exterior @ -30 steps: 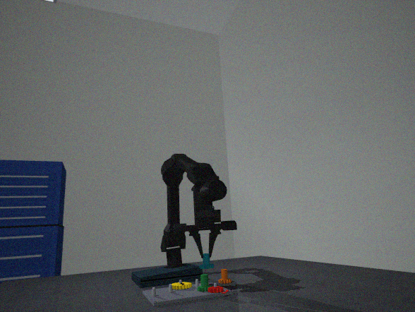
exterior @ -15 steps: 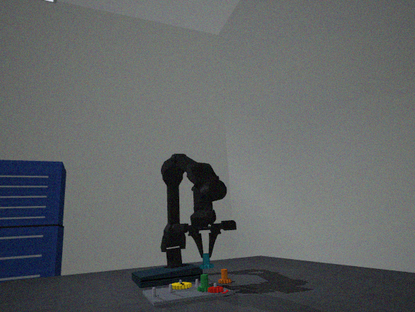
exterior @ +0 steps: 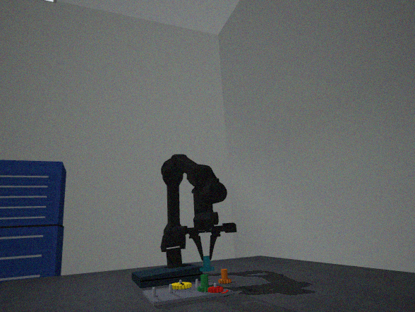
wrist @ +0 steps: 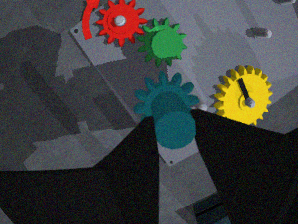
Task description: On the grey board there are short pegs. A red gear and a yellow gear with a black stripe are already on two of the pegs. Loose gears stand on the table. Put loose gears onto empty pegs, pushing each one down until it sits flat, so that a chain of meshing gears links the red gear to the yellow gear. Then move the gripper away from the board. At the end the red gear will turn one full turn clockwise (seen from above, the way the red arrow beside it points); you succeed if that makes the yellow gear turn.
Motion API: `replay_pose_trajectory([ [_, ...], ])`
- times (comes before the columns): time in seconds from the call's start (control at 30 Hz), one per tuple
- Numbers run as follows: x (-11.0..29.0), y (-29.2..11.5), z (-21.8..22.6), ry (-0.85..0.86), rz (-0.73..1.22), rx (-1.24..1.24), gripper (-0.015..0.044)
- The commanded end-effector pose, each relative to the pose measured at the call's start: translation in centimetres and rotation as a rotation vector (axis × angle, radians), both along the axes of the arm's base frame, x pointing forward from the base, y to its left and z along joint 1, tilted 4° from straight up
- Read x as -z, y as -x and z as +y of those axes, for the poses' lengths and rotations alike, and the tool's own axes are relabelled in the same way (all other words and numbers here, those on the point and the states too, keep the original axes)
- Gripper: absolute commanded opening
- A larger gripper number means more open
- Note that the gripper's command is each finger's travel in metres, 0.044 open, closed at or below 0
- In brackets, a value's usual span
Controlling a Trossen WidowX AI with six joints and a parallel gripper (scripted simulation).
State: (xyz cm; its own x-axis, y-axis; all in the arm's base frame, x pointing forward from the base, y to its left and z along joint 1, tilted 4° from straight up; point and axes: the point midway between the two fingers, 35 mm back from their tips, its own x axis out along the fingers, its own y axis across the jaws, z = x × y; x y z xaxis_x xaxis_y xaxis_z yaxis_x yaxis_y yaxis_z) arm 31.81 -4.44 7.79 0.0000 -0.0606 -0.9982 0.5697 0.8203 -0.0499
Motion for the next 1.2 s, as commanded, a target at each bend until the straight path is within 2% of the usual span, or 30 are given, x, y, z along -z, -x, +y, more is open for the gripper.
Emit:
replay_pose_trajectory([
  [0.0, 0.8, 0.2, -0.1, 0.005, 0.012, -0.072, 0.0],
  [0.3, 2.0, 0.1, -0.3, 0.005, 0.01, -0.028, 0.0],
  [0.87, 3.7, 0.2, -0.4, 0.007, -0.016, 0.37, 0.0],
  [1.17, 3.8, 0.1, -0.4, 0.007, -0.009, 0.266, 0.0],
])
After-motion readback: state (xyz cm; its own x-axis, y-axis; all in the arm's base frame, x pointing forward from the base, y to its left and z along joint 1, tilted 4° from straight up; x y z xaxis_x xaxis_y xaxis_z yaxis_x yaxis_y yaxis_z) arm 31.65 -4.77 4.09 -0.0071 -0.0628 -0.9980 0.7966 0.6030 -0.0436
